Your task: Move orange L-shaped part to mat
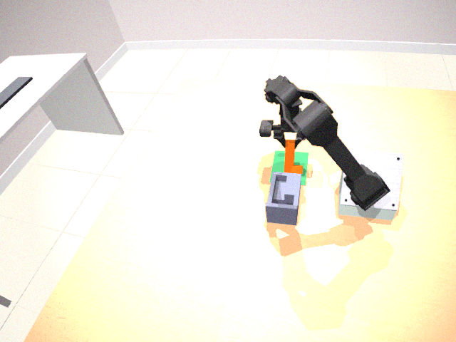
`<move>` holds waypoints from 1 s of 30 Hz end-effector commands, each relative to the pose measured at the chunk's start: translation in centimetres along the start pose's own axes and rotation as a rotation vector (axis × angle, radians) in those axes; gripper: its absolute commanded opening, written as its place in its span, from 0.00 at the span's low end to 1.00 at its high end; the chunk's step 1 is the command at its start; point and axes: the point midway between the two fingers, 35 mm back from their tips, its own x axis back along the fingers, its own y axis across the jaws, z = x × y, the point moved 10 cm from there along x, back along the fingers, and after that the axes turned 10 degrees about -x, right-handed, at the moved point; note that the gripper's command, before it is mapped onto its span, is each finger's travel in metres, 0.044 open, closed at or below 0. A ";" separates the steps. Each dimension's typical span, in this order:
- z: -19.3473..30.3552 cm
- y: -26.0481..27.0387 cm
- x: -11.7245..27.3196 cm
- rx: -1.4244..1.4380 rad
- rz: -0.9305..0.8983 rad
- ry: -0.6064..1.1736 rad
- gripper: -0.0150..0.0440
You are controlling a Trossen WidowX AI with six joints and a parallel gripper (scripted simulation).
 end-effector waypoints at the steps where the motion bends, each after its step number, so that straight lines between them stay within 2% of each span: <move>1: 0.0 0.0 0.0 0.000 0.000 0.000 0.48; 7: -0.1 0.1 0.7 -0.001 0.000 0.000 0.74; 11: -0.2 0.3 4.5 -0.003 -0.002 0.000 0.92; 13: -0.1 0.1 7.4 -0.005 -0.002 0.002 0.93; 15: -0.1 -0.1 8.5 -0.006 -0.003 0.003 0.93; 30: -0.1 -0.1 8.0 -0.013 -0.004 0.011 0.93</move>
